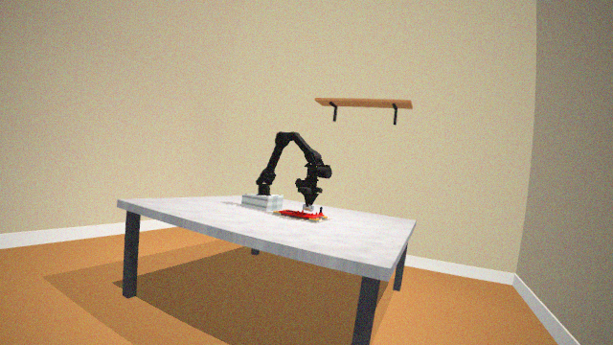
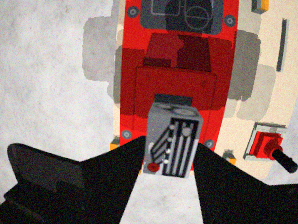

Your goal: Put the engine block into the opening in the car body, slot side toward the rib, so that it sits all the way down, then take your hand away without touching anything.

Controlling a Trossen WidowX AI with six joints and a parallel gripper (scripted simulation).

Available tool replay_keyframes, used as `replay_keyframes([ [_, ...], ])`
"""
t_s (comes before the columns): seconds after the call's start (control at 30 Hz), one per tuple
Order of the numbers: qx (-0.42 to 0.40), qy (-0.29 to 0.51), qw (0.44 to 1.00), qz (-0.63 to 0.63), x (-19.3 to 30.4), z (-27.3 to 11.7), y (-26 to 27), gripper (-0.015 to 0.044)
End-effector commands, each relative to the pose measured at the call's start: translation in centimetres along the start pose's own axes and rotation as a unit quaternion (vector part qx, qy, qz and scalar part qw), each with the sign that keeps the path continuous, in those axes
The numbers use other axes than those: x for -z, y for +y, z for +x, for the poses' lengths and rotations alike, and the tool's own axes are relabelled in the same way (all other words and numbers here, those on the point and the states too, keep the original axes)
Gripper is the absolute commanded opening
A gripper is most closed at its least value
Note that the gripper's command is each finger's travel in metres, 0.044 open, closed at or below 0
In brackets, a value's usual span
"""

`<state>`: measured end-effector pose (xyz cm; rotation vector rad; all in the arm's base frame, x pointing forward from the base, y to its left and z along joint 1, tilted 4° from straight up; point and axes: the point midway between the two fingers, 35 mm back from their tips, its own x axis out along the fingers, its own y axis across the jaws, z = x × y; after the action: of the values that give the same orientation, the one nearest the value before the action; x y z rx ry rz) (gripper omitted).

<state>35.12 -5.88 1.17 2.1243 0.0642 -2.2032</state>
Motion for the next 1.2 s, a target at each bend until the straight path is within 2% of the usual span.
replay_keyframes([
  [0.0,-0.001,-0.002,1.0,0.002,-0.07,0.15,0.03,0.0159],
  [0.5,-0.001,-0.002,1.0,-0.029,-0.21,0.3,0.05,0.0159],
  [0.87,-0.001,-0.002,1.0,0.019,-0.24,0.51,0.05,0.0159],
  [1.17,-0.001,-0.002,1.0,-0.016,-0.26,0.66,0.05,0.0159],
])
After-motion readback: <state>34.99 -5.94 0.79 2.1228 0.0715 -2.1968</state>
